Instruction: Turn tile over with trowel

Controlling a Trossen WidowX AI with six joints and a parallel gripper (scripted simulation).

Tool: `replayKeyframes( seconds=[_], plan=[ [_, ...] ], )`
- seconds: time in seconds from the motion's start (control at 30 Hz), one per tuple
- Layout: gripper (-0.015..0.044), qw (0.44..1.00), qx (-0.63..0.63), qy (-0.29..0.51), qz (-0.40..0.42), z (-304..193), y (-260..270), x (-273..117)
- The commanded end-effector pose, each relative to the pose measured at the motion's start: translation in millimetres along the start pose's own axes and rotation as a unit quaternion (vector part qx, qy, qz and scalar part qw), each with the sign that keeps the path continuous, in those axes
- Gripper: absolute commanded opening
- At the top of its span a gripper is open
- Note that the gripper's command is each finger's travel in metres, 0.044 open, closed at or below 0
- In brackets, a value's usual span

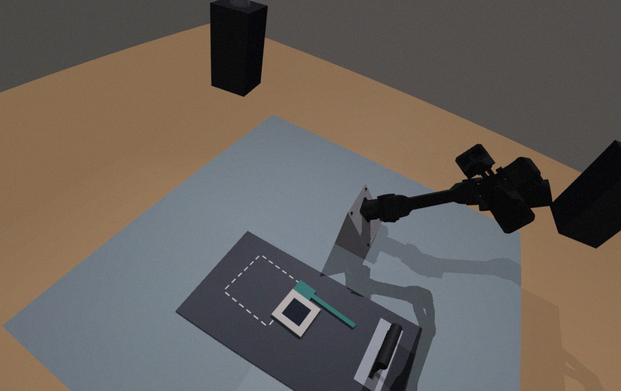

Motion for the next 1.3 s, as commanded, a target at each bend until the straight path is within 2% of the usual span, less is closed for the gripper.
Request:
replayKeyframes(
  seconds=[0.0, 0.3, 0.6, 1.27],
  plan=[
    [0.0270, 0.998, -0.023, 0.046, 0.042, -9, 15, 11],
    [0.0270, 0.976, -0.071, 0.154, 0.138, -36, 50, 31],
    [0.0270, 0.931, -0.108, 0.260, 0.232, -66, 83, 43],
    [0.0270, 0.760, -0.140, 0.485, 0.409, -140, 153, 42]
  ],
)
Point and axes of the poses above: the point midway between the two fingers, 35 mm back from their tips, its own x axis out along the fingers, its own y axis across the jaws, z = x × y, the point moved 10 cm from there along -x, back along the fingers, and after that the axes turned 14 degrees about -x, right-handed, at the moved point
